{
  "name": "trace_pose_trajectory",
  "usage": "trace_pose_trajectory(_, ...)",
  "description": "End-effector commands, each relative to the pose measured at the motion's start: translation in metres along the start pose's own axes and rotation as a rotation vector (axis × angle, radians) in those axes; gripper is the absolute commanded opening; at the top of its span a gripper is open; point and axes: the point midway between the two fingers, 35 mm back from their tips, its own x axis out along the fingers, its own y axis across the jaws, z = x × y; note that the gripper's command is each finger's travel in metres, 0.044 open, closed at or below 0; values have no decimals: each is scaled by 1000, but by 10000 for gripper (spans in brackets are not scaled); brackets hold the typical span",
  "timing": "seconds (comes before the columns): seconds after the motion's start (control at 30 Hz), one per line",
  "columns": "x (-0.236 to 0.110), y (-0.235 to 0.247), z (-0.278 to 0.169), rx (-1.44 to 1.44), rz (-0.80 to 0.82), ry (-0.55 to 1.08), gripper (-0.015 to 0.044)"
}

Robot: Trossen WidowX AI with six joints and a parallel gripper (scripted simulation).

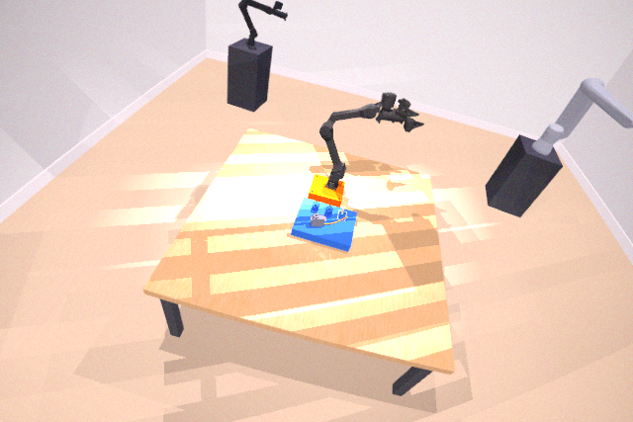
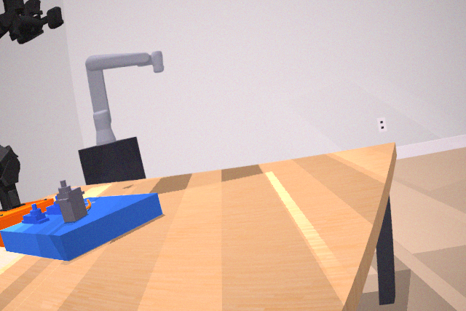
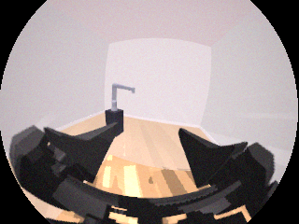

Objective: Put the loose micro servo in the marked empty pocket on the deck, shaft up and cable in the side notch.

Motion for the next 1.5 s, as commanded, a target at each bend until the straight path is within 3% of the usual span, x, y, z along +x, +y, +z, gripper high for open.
trace_pose_trajectory(0.0, 8, -22, -17, 41, -71, 50, 440)
trace_pose_trajectory(0.7, -2, -151, -100, 356, -499, 261, 440)
trace_pose_trajectory(1.47, -88, -270, -198, 822, -1024, 379, 440)
